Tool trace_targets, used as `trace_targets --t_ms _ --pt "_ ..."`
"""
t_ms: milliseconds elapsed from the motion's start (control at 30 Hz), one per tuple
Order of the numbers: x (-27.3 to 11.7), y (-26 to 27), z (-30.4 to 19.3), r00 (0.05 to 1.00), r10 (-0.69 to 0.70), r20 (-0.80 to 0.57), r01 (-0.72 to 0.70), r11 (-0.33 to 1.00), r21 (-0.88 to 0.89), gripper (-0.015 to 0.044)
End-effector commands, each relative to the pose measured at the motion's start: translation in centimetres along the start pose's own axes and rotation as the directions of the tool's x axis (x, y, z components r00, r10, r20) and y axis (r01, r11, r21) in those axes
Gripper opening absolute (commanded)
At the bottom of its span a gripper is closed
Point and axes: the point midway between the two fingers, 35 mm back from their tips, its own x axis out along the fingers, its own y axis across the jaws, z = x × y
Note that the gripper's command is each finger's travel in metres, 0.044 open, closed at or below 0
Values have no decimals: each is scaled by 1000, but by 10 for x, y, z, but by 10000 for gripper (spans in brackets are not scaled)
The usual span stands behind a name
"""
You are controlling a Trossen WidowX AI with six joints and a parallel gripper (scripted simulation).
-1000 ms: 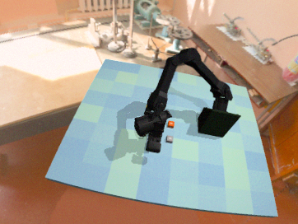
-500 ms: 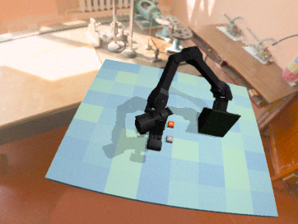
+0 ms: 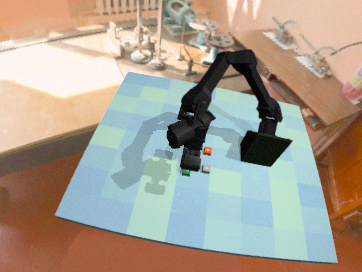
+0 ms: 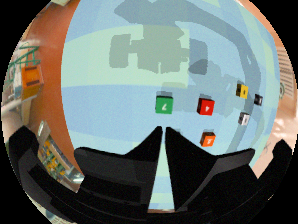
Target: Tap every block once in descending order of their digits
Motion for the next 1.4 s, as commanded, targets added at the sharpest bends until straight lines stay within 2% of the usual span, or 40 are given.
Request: trace_targets --t_ms 0,400,633,833,1367 --pt "-2 -15 -10 1000 -7 -19 7 1000 -2 20" --pt "-1 -123 -87 1000 -13 -24 13 1000 -6 20" --pt "2 -124 -88 1000 -13 -24 13 1000 -7 20" --pt "78 -126 -90 1000 -17 -23 16 1000 -6 20" --pt "93 -127 -91 1000 -17 -23 17 1000 -7 20"
